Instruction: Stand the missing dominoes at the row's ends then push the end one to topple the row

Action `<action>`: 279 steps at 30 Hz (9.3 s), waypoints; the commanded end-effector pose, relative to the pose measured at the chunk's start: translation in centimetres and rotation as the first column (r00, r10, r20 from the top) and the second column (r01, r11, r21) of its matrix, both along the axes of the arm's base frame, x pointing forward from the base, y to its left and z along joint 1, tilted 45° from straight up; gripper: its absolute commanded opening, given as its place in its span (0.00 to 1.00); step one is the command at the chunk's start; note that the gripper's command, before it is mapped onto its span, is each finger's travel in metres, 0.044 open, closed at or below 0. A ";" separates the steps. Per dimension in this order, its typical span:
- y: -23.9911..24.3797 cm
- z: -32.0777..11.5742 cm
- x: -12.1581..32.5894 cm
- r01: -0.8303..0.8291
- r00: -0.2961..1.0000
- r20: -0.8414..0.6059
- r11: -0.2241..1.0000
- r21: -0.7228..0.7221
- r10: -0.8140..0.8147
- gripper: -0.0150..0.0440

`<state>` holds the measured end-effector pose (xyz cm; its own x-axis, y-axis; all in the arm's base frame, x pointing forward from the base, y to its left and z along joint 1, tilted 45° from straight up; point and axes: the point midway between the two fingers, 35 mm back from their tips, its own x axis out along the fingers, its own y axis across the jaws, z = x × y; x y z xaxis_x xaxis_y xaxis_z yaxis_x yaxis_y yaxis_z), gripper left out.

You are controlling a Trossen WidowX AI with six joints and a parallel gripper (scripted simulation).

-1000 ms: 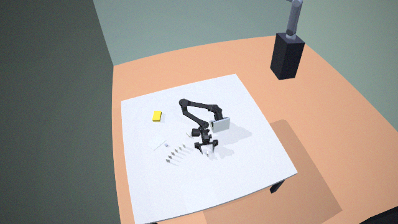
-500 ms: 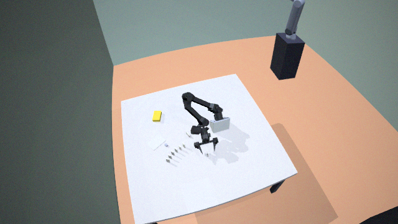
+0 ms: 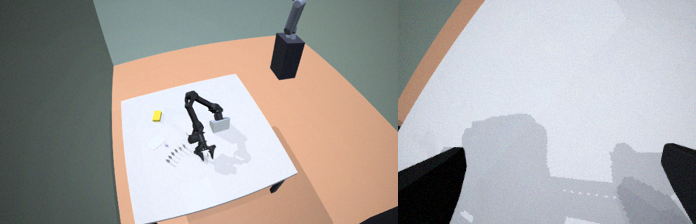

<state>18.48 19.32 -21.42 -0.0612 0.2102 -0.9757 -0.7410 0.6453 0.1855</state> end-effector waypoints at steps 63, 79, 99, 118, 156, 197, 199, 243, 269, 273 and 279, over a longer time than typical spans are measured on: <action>-3.4 2.0 -1.7 0.808 0.589 0.636 0.332 -0.487 -0.500 0.78; -3.4 2.0 -1.7 0.808 0.589 0.636 0.332 -0.487 -0.500 0.44; 5.2 13.0 -1.2 0.765 0.643 0.601 0.371 -0.526 -0.474 0.44; -3.7 22.3 10.1 0.418 0.906 0.386 0.530 -0.738 -0.177 0.44; -12.7 13.1 11.4 0.420 0.904 0.389 0.525 -0.740 -0.175 0.44; -10.4 23.6 10.7 0.938 0.340 0.711 0.162 -0.307 -0.615 1.00; -12.5 23.9 10.6 0.990 0.098 0.734 -0.008 -0.139 -0.672 1.00; -22.2 19.1 10.4 0.889 -0.443 0.639 -0.398 0.225 -0.628 1.00; -22.6 18.8 10.4 0.889 -0.443 0.639 -0.398 0.226 -0.628 0.30; -22.6 18.8 10.4 0.889 -0.443 0.639 -0.398 0.226 -0.628 0.30; -22.0 19.4 10.3 0.889 -0.443 0.639 -0.398 0.225 -0.629 0.30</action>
<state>28.87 -3.21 -2.62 0.1015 -0.6949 -0.7119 0.9241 0.3309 -0.1913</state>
